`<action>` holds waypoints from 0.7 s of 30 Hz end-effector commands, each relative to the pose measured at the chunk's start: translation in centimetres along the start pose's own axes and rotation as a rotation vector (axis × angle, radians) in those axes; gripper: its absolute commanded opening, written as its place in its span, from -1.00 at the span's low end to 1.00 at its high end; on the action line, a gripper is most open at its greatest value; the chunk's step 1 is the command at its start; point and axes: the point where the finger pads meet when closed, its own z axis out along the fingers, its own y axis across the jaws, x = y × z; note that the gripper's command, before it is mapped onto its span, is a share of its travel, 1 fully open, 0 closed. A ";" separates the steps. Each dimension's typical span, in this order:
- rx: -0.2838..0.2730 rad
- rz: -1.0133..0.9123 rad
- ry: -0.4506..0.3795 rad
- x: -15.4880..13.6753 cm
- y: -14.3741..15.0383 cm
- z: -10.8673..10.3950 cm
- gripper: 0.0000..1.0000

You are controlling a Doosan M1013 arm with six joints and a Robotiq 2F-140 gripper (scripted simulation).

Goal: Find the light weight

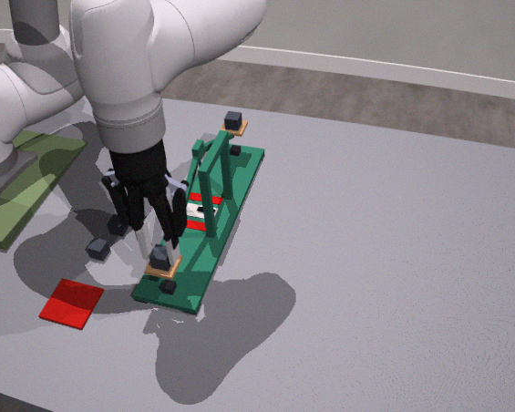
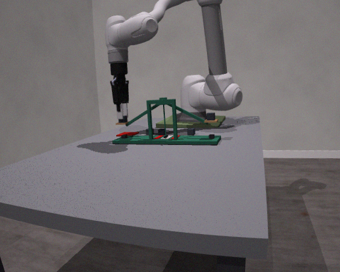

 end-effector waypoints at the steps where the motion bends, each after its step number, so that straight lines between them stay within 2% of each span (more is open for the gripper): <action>1: 0.000 0.000 0.000 0.0 0.0 -1.9 -0.30; 7: 0.000 0.000 0.000 0.0 0.0 -5.1 -0.30; 9: 0.000 0.000 0.000 0.0 0.0 -5.1 -0.30; 15: 0.000 0.000 0.000 0.0 0.0 -7.2 -0.30; 20: 0.000 0.000 0.000 0.0 0.0 -7.5 -0.30; 21: 0.000 0.000 0.000 0.0 0.0 -7.5 1.00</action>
